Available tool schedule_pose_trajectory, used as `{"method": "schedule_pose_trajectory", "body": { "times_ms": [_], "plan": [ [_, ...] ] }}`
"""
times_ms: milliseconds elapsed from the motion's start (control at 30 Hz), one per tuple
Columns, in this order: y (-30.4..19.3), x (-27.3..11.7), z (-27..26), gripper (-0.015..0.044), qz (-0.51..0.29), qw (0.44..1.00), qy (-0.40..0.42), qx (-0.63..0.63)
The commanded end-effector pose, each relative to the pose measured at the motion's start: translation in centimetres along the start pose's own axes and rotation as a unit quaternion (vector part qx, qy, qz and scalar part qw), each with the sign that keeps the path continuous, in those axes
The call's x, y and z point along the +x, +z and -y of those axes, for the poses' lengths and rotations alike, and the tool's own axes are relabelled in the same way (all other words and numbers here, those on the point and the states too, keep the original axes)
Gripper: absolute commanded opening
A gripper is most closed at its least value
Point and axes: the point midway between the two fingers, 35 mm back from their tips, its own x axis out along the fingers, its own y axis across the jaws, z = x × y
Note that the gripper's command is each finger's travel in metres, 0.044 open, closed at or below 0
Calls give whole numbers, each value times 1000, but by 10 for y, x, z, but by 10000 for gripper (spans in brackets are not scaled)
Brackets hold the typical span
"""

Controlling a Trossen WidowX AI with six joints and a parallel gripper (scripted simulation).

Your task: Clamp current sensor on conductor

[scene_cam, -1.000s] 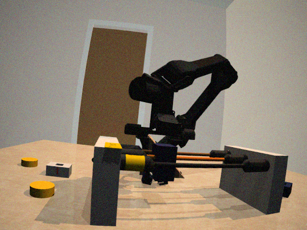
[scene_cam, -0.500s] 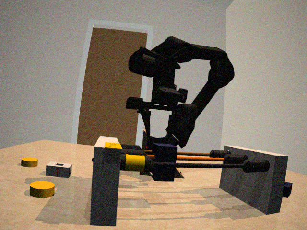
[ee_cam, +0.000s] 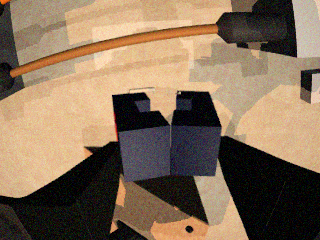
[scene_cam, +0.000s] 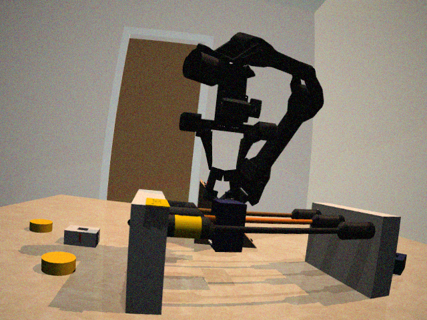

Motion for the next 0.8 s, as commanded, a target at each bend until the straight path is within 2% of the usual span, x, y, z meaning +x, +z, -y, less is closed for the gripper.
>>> {"method": "schedule_pose_trajectory", "body": {
  "times_ms": [0,767],
  "plan": [
    [11,-2,0,0,11,999,-4,36],
    [78,-4,-14,0,66,943,10,327]
  ]
}}
